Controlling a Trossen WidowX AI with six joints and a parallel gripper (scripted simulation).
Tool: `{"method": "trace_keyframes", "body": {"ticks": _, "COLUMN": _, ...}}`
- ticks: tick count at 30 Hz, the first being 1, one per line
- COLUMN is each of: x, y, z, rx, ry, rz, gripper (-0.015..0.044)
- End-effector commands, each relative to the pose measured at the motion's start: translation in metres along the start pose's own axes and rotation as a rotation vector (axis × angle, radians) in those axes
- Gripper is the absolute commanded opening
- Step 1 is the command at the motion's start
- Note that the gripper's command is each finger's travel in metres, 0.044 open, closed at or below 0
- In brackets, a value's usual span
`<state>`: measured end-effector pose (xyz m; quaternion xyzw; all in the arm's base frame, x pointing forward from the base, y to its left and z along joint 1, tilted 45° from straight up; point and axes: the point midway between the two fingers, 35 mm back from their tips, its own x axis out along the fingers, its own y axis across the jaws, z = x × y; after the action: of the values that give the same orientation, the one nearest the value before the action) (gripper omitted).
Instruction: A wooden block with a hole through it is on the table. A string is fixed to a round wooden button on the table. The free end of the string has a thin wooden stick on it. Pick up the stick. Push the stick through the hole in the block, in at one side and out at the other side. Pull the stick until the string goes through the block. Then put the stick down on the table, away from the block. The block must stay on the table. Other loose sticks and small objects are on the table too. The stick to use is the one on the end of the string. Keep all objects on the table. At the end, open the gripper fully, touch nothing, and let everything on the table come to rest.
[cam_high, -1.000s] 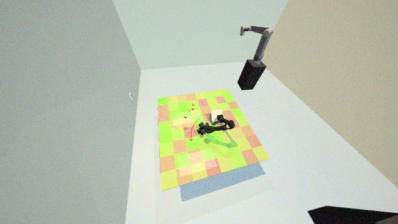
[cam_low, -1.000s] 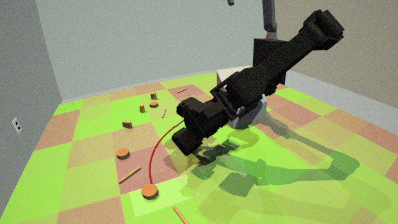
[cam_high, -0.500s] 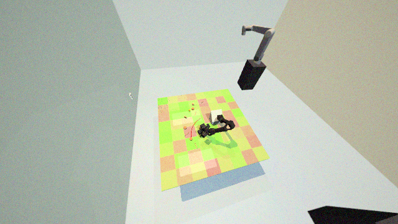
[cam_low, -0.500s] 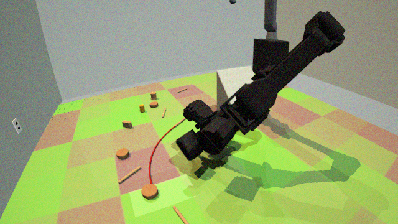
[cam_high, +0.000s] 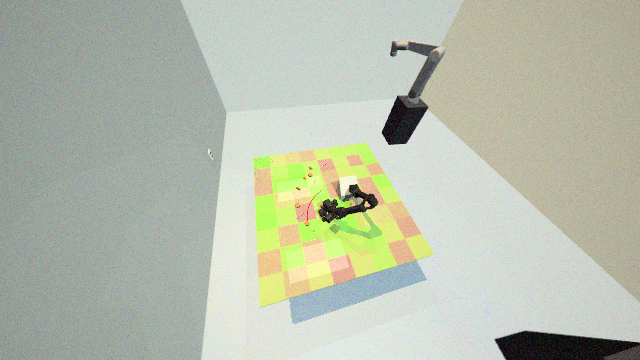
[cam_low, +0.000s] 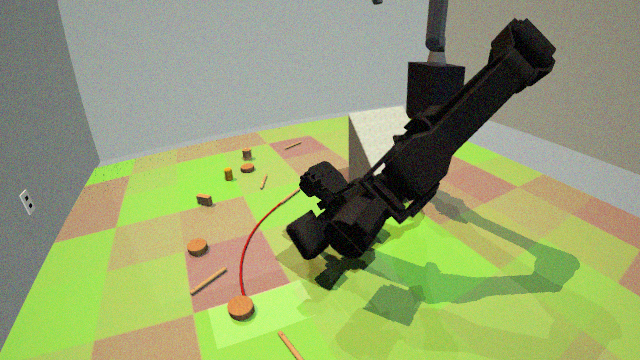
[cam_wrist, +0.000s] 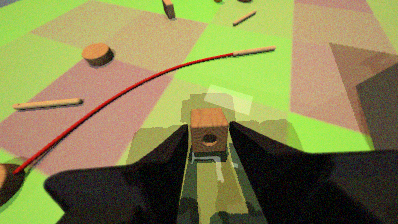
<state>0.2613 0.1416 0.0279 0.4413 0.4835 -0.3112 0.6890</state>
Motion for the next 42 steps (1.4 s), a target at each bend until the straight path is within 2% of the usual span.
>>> {"method": "trace_keyframes", "body": {"ticks": 1, "x": -0.022, "y": 0.003, "z": 0.005, "rx": -0.003, "ry": 0.002, "rz": 0.002, "gripper": 0.0243}}
{"method": "trace_keyframes", "body": {"ticks": 3, "x": -0.051, "y": 0.002, "z": 0.012, "rx": 0.0, "ry": 0.0, "rz": 0.003, "gripper": 0.0243}}
{"method": "trace_keyframes", "body": {"ticks": 5, "x": -0.062, "y": 0.001, "z": 0.015, "rx": 0.0, "ry": 0.0, "rz": 0.003, "gripper": 0.0243}}
{"method": "trace_keyframes", "body": {"ticks": 23, "x": -0.062, "y": 0.001, "z": 0.015, "rx": 0.0, "ry": 0.0, "rz": 0.003, "gripper": 0.0243}}
{"method": "trace_keyframes", "body": {"ticks": 24, "x": -0.061, "y": 0.001, "z": 0.015, "rx": -0.009, "ry": 0.001, "rz": 0.001, "gripper": 0.0269}}
{"method": "trace_keyframes", "body": {"ticks": 31, "x": -0.046, "y": -0.006, "z": 0.017, "rx": -0.543, "ry": 0.151, "rz": -0.053, "gripper": 0.044}}
{"method": "trace_keyframes", "body": {"ticks": 37, "x": -0.035, "y": -0.01, "z": 0.019, "rx": -1.03, "ry": 0.319, "rz": 0.001, "gripper": 0.044}}
{"method": "trace_keyframes", "body": {"ticks": 42, "x": -0.028, "y": -0.012, "z": 0.021, "rx": -1.415, "ry": 0.444, "rz": 0.132, "gripper": 0.044}}
